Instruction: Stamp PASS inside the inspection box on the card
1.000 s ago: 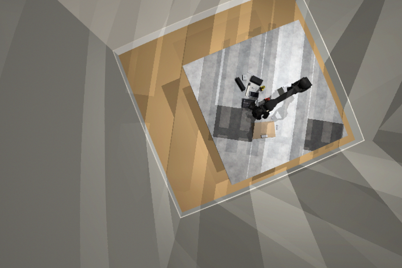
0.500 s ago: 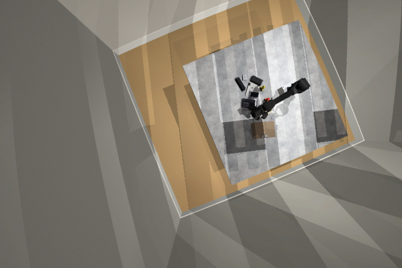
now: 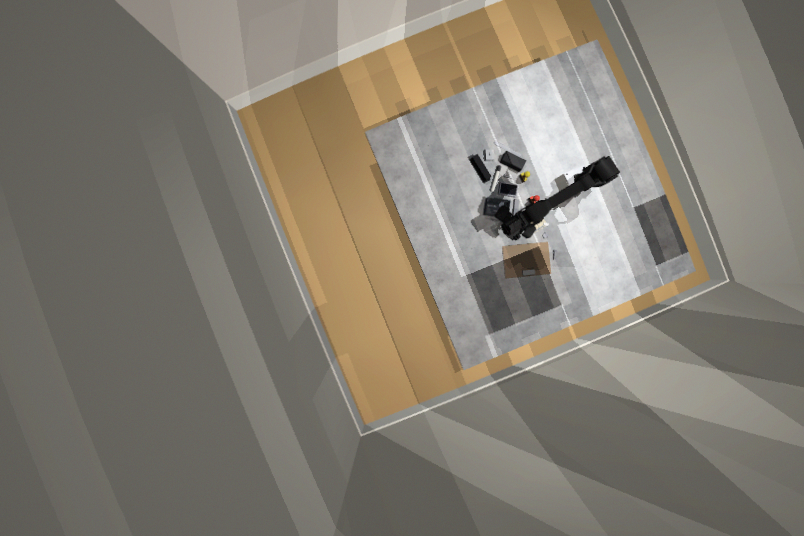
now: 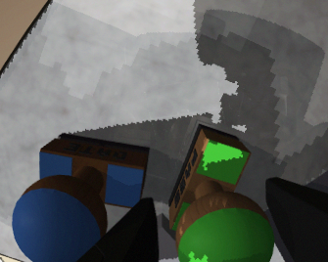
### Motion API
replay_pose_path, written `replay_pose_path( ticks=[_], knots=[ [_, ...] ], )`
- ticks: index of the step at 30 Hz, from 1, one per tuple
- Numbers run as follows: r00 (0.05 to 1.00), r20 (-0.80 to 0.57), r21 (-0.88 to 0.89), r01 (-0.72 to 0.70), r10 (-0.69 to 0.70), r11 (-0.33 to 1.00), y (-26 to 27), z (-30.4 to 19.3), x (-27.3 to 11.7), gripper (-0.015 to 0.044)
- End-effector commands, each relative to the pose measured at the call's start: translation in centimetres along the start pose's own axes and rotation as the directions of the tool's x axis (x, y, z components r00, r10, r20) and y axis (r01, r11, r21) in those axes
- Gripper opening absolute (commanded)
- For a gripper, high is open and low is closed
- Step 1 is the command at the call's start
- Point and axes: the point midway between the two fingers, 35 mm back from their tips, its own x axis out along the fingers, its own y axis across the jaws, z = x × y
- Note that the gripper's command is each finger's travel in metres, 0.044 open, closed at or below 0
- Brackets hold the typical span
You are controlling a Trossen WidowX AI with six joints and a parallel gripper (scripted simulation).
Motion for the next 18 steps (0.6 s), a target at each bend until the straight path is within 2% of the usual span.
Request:
replay_pose_path(
  ticks=[1,3,8,10,18],
  knots=[
    [1.0,0.0,0.0,0.0,0.0,1.0,0.0,0.0,0.0,0.0261],
    [1.0,0.0,0.0,0.0,0.0,1.0,-0.1,0.2,-1.0,0.0261],
    [1.0,-0.004,-0.003,0.001,-0.001,1.0,-0.1,0.4,-9.3,0.0261],
    [1.0,-0.005,-0.004,0.001,-0.001,1.0,0.1,0.1,-11.4,0.0261],
    [1.0,-0.005,-0.004,0.0,-0.001,1.0,0.1,0.1,-11.7,0.0261]
  ],
)
